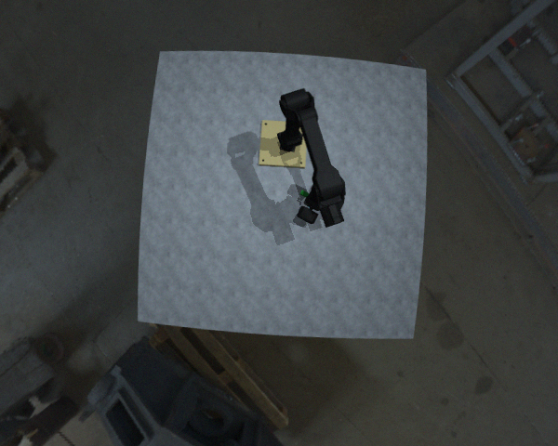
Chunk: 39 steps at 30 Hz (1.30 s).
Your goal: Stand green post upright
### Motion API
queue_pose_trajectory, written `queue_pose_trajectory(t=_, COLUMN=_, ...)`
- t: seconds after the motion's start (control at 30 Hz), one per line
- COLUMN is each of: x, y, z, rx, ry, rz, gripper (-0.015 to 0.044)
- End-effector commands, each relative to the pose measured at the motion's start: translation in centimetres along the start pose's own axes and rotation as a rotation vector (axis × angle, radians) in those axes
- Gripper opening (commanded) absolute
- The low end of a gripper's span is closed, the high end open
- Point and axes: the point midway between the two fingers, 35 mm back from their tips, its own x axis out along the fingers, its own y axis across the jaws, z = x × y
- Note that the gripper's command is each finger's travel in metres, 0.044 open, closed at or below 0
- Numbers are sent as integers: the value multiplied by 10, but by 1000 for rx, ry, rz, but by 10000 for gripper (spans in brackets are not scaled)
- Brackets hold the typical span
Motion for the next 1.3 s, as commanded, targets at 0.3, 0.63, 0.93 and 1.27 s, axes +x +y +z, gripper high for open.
queue_pose_trajectory(t=0.3, x=3, y=10, z=19, rx=-13, ry=-21, rz=17, gripper=23)
queue_pose_trajectory(t=0.63, x=10, y=6, z=23, rx=23, ry=-93, rz=32, gripper=23)
queue_pose_trajectory(t=0.93, x=15, y=3, z=26, rx=53, ry=-158, rz=45, gripper=23)
queue_pose_trajectory(t=1.27, x=20, y=-1, z=30, rx=83, ry=-230, rz=57, gripper=23)
